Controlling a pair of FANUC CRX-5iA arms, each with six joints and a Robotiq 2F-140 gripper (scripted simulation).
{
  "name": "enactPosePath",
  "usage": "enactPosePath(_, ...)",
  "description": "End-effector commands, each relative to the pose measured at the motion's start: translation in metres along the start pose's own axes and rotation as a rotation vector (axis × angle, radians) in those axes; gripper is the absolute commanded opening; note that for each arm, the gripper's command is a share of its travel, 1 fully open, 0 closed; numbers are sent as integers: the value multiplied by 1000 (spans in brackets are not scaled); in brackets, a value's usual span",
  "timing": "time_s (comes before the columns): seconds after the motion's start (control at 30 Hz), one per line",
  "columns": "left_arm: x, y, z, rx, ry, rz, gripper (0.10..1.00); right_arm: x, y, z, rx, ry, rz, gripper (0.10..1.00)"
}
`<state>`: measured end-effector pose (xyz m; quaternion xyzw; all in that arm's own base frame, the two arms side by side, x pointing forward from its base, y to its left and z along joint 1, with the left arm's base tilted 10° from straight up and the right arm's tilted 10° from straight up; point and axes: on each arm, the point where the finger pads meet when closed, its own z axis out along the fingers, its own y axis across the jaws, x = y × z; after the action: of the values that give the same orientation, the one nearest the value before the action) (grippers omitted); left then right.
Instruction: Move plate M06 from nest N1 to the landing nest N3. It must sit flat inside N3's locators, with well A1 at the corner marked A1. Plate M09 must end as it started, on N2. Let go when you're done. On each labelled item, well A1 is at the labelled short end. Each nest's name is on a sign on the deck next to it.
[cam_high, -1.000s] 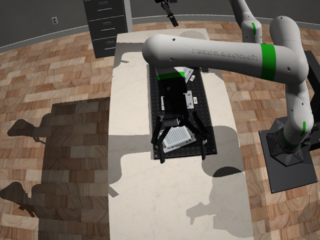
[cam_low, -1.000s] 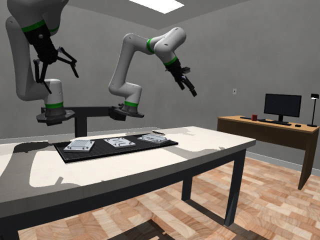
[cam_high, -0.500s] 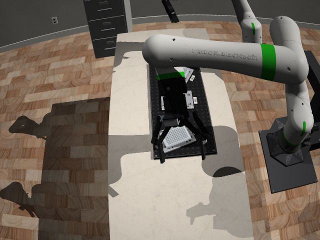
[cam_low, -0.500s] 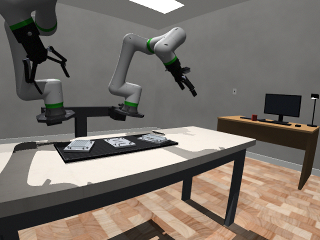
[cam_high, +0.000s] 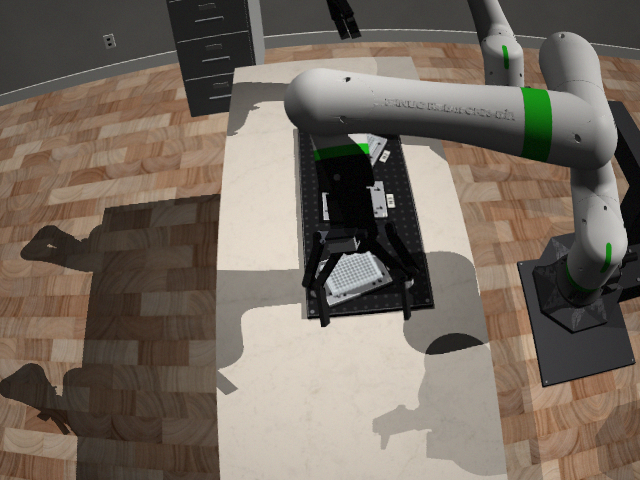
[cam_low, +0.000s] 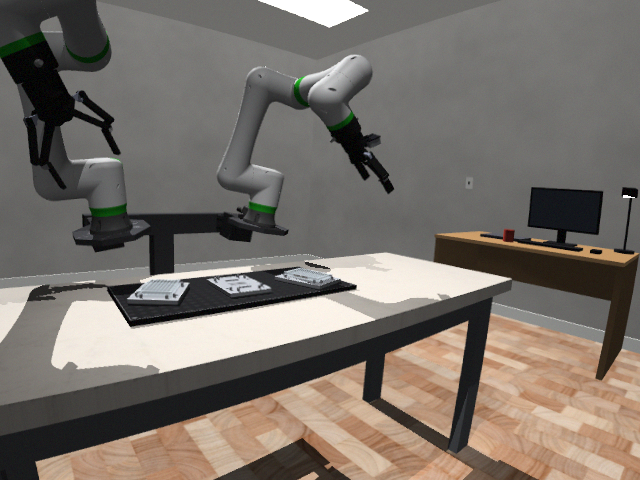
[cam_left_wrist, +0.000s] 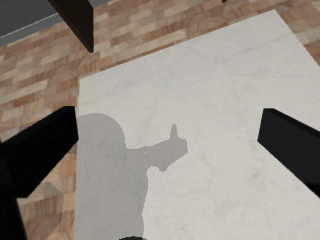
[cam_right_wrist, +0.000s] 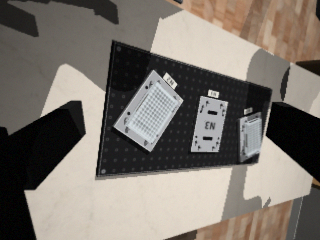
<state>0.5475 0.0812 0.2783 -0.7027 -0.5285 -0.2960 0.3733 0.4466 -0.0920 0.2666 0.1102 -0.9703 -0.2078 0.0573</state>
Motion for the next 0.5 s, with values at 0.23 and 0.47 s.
enactPosePath(0.23,1,0,-1,-1,0,-2,1000,14,-25,-14,23,-35,-73,1000)
enactPosePath(0.47,1,0,-1,-1,0,-2,1000,25,-43,-24,43,-56,-125,1000)
